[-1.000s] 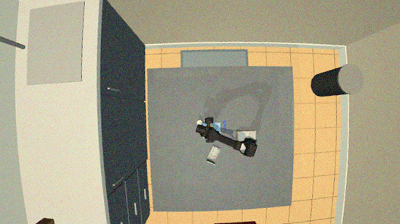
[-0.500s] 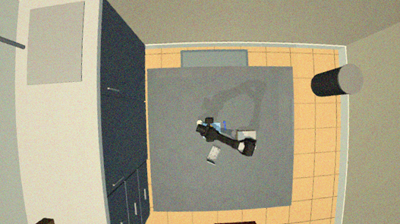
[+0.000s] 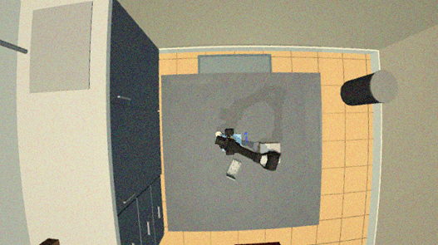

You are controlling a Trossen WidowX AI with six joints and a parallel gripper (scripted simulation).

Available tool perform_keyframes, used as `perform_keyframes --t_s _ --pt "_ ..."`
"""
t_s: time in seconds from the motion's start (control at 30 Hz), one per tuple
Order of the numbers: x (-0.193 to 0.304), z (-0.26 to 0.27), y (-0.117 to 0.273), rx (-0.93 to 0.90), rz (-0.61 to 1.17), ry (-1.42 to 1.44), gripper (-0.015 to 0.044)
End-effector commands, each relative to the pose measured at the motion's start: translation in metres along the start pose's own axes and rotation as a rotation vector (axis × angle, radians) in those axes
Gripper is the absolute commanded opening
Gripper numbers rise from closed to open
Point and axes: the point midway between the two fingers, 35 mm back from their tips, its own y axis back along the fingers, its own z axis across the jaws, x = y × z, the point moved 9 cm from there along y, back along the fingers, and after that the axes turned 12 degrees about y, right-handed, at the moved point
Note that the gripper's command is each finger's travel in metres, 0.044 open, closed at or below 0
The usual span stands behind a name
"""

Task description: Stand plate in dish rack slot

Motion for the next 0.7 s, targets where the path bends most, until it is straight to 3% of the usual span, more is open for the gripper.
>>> perform_keyframes --t_s 0.0,0.27,0.6,0.67 --pt "0.000 0.000 -0.001 -0.005 -0.002 -0.005 0.0335" --pt "0.000 0.000 -0.001 -0.005 -0.002 -0.005 0.0281" --pt "-0.007 -0.005 0.034 -0.005 -0.002 -0.005 0.0019" --pt "-0.009 -0.006 0.044 -0.004 -0.003 -0.005 0.0000"
